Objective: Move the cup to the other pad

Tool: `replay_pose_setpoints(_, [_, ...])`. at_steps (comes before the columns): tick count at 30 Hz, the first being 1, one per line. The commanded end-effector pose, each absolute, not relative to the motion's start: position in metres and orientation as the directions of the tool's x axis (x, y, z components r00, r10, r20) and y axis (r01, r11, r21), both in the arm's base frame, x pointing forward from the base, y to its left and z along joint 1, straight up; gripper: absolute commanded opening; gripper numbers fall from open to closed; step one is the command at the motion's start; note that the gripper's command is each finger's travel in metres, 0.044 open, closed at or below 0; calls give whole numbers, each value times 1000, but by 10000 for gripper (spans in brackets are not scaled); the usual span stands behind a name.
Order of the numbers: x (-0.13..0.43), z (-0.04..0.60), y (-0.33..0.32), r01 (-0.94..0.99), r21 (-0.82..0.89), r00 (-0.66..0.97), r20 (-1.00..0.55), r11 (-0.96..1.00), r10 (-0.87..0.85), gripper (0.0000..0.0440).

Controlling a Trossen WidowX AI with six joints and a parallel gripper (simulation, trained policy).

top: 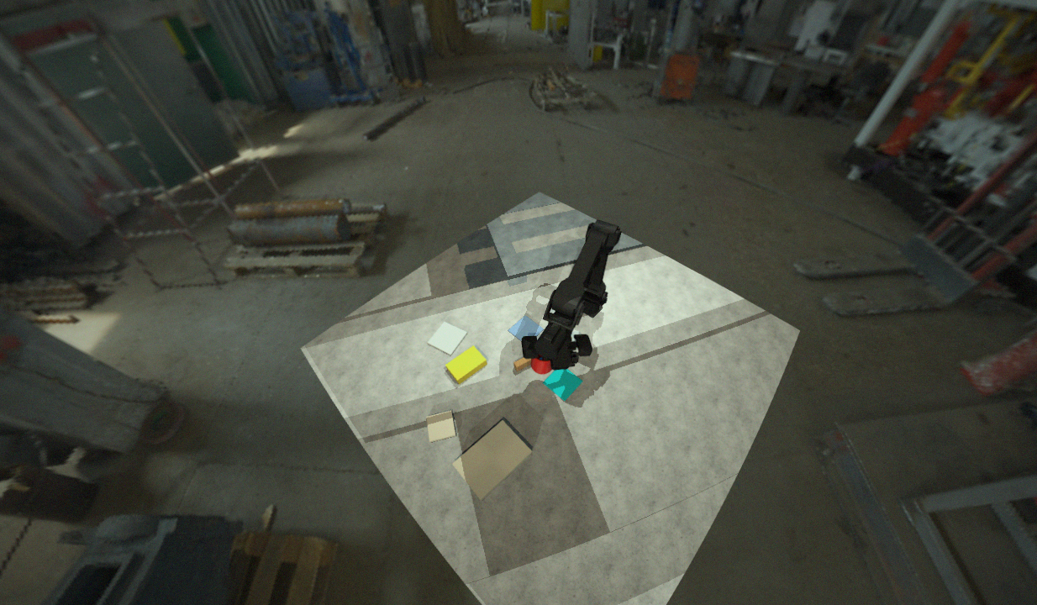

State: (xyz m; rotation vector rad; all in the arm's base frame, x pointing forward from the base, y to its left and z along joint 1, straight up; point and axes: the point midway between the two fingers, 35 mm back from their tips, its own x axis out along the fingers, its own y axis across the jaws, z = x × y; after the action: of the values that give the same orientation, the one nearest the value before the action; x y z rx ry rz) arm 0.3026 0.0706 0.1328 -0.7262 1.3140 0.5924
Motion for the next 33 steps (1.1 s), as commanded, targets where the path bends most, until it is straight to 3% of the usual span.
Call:
replay_pose_setpoints(1, [301, 126, 84, -758, -130, 164, -986, 639, -6, 0])
replay_pose_setpoints(25, [277, 71, 128, -782, -122, 147, -989, 611, -9, 2])
replay_pose_setpoints(33, [274, 60, 129, -775, -126, 159, -987, 619, -2, 43])
